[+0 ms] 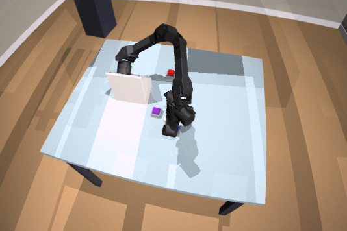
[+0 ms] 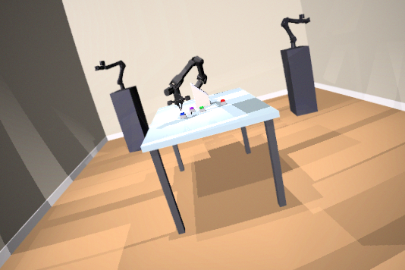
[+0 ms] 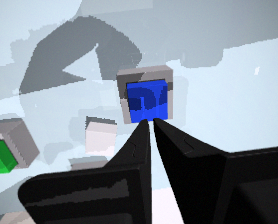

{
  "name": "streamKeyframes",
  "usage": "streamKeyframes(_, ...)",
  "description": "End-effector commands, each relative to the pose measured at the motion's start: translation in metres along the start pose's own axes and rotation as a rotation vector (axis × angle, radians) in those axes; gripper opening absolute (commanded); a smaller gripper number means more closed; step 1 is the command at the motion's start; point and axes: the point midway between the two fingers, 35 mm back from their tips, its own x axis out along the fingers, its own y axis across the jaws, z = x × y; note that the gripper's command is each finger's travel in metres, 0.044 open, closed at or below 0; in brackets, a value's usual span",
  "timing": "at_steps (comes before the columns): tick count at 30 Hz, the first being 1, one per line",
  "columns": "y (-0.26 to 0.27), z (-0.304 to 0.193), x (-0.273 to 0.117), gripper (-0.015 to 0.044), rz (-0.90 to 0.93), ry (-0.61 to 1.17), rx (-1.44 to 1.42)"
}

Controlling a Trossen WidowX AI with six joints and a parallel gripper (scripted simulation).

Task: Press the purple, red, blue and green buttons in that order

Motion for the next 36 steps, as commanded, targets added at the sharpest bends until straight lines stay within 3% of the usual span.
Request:
streamKeyframes(1, -0.001, 0.004, -0.001, 0.002, -0.005, -0.024, 0.001)
streamKeyframes(19, -0.001, 0.005, 0.029, 0.002, -0.003, -0.024, 0.0)
streamKeyframes(36, -0.001, 0.005, 0.03, 0.002, -0.003, -0.024, 0.0)
